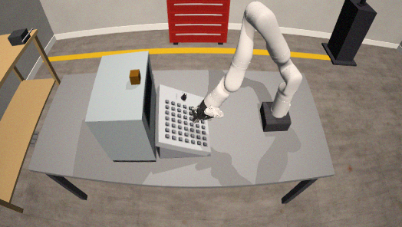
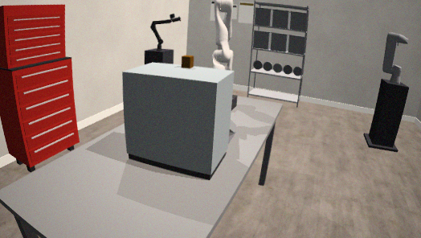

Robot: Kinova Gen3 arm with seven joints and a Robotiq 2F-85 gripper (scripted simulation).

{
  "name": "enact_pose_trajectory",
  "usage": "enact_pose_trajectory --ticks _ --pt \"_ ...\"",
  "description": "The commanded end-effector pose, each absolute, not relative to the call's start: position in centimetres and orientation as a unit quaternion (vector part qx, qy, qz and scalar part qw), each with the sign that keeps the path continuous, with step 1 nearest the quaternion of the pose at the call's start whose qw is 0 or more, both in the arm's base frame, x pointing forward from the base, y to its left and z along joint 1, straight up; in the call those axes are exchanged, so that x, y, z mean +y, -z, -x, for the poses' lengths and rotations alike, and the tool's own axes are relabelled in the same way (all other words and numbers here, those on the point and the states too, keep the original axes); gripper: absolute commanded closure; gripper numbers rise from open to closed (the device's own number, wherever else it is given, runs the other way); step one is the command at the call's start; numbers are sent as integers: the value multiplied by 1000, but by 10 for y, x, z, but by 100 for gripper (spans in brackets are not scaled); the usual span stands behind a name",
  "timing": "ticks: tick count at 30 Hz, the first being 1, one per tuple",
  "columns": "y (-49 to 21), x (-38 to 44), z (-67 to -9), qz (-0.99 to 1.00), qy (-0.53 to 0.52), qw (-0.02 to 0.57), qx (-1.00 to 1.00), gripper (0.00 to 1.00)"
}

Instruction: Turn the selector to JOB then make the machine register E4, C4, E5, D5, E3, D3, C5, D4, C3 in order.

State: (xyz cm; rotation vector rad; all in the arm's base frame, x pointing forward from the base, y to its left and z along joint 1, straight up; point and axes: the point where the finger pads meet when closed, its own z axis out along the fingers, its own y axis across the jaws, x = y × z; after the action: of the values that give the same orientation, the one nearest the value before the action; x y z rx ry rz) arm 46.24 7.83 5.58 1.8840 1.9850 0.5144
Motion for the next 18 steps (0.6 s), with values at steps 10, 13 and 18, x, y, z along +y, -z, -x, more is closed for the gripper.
enact_pose_trajectory --ticks 10,13,18 --pt "-42 80 -468 -666 -181 175 702 90" --pt "-42 79 -468 -666 -181 174 702 90" --pt "-43 80 -468 -666 -181 175 702 90"
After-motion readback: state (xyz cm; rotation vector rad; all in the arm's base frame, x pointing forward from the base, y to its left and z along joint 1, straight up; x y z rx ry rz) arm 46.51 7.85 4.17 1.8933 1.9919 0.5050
